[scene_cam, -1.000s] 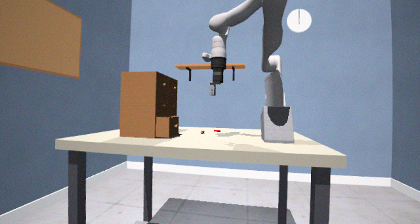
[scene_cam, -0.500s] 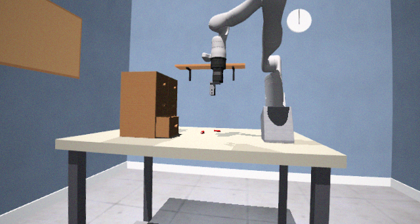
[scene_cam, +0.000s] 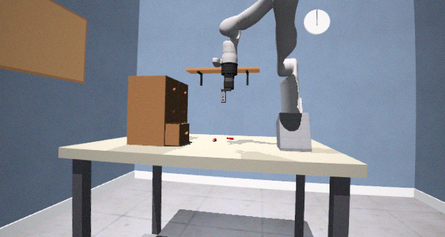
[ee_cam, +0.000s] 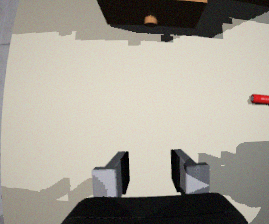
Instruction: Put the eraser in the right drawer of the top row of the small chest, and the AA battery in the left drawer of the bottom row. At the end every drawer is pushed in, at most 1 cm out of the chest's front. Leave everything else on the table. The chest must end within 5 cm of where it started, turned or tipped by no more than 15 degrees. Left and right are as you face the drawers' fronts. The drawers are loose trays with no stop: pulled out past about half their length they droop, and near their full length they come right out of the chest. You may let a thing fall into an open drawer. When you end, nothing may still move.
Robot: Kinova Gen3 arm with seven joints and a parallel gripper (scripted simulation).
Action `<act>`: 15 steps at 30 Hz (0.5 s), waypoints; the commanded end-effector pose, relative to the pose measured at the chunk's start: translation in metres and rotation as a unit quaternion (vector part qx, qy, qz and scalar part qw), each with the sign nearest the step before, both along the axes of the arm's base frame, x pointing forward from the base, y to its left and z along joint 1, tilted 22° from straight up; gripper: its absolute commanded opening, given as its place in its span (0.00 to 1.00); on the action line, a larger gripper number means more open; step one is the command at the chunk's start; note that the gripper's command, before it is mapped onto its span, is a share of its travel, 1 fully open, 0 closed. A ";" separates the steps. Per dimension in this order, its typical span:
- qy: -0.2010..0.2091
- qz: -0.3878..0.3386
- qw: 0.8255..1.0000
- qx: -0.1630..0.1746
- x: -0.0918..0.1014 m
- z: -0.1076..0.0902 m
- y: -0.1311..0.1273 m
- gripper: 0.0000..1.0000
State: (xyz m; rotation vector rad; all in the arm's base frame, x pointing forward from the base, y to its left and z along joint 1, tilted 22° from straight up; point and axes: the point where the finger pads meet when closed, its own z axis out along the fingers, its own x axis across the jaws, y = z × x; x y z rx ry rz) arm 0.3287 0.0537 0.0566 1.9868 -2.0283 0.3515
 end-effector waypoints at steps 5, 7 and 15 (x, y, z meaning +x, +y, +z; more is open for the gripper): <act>0.018 0.054 0.998 0.007 0.015 -0.004 -0.012 0.67; 0.025 0.071 0.997 0.008 0.018 -0.005 -0.016 0.67; 0.047 0.131 0.990 0.011 0.029 -0.010 -0.032 0.67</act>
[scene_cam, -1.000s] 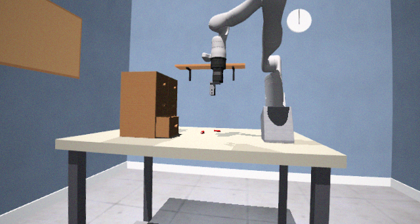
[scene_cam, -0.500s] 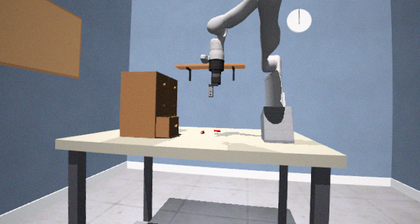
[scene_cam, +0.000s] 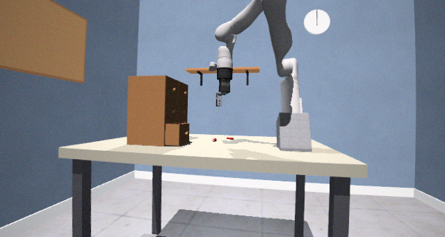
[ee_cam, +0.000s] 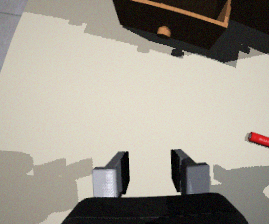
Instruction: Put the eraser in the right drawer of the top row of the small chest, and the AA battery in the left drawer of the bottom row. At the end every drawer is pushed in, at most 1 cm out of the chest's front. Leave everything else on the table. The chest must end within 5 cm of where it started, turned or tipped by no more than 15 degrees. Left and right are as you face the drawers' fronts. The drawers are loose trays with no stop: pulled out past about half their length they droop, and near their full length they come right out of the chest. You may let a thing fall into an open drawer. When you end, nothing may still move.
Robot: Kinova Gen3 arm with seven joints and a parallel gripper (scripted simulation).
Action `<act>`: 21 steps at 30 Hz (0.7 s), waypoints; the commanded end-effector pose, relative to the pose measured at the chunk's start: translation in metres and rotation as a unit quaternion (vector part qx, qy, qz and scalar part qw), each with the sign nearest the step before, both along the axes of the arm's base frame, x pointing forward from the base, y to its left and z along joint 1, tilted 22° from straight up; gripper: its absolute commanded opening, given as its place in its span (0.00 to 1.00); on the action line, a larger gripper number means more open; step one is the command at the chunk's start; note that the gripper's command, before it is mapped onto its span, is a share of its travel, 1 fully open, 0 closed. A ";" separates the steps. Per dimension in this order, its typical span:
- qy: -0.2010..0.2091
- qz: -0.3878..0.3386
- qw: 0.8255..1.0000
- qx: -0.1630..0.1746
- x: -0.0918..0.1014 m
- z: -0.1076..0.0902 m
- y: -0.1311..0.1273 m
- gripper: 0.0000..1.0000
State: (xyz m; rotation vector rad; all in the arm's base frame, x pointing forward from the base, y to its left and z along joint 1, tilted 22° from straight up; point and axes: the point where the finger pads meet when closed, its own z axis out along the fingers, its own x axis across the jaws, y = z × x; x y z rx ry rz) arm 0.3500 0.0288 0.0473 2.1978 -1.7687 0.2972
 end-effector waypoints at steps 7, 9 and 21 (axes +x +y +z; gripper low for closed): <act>0.035 0.101 0.994 0.009 0.020 -0.008 -0.030 0.67; 0.044 0.125 0.991 0.010 0.024 -0.009 -0.037 0.67; 0.093 0.247 0.964 0.007 0.035 -0.018 -0.082 0.67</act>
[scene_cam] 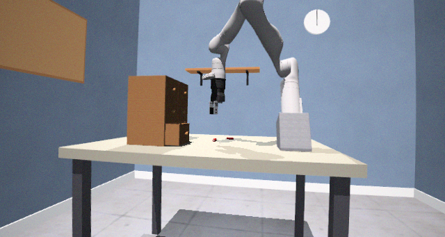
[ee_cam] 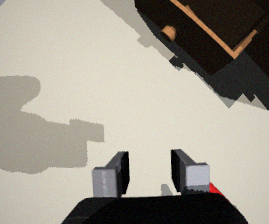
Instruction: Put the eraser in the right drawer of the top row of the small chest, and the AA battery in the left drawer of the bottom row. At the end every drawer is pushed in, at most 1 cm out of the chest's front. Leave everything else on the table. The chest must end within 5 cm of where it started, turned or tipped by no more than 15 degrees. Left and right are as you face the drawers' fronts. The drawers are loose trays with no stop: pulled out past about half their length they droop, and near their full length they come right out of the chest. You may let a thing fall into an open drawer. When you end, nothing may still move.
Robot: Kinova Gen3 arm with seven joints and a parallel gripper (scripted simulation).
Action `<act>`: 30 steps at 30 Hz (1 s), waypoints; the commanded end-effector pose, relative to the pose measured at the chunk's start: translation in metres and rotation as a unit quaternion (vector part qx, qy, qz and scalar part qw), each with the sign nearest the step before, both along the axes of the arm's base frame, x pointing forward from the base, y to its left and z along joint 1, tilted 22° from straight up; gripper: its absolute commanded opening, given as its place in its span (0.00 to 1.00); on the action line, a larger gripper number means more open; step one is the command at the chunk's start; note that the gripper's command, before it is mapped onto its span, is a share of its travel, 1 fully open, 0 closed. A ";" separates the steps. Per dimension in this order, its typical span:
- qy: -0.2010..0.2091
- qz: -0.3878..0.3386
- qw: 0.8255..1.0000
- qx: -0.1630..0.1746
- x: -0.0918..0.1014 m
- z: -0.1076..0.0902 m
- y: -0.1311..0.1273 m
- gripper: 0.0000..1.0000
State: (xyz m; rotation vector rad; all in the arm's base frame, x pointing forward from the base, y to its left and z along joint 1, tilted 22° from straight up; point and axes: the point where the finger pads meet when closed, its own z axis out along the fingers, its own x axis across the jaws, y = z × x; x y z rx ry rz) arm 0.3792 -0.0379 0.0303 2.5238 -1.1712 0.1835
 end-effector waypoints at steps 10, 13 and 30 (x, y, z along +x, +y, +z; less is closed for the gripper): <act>0.044 0.119 0.992 0.005 0.010 -0.008 -0.051 0.67; 0.057 0.151 0.987 0.005 0.010 -0.010 -0.064 0.67; 0.108 0.276 0.955 0.005 0.006 -0.019 -0.117 0.67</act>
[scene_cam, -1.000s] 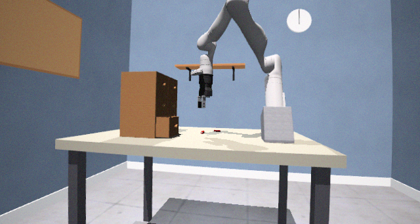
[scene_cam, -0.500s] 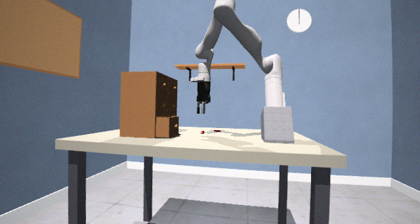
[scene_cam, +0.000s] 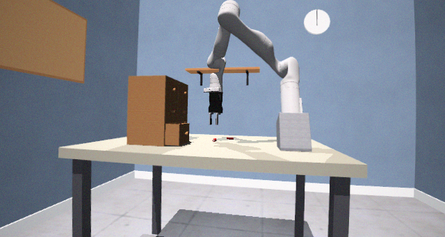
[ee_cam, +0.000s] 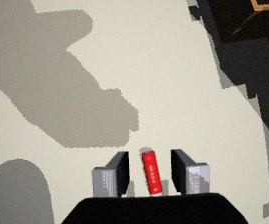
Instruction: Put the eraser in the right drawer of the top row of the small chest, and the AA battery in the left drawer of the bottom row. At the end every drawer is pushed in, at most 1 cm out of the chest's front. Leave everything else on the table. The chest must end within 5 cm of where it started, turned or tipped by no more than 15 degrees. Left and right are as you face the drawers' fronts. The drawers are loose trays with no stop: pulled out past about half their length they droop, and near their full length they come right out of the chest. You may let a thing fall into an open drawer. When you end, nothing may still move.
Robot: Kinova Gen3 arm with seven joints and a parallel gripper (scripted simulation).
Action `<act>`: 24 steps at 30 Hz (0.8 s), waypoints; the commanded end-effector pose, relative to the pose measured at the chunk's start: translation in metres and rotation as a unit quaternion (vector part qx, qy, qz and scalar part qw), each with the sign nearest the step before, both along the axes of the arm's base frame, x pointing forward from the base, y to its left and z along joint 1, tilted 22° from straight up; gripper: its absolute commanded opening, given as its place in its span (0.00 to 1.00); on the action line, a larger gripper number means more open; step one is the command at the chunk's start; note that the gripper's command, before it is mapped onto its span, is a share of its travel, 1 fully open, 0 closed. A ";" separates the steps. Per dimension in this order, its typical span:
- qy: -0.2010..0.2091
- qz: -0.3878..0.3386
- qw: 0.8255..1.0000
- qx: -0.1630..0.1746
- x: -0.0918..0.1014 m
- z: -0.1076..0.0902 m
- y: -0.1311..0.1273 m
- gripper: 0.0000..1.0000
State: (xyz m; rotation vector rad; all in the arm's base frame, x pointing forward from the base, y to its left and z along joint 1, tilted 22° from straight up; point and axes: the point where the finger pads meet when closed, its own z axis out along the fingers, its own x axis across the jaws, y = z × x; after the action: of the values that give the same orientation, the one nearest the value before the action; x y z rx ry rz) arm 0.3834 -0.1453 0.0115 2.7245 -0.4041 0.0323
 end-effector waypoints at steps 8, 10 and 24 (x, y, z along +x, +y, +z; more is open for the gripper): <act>0.017 0.051 0.999 0.001 -0.001 -0.003 -0.026 0.67; 0.020 0.057 0.998 0.001 -0.002 -0.003 -0.028 0.67; 0.026 0.072 0.997 0.001 -0.003 -0.004 -0.035 0.67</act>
State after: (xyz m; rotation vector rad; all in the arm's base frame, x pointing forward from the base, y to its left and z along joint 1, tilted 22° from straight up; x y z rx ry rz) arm 0.3775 -0.1788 0.0075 2.7433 -0.2070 -0.0077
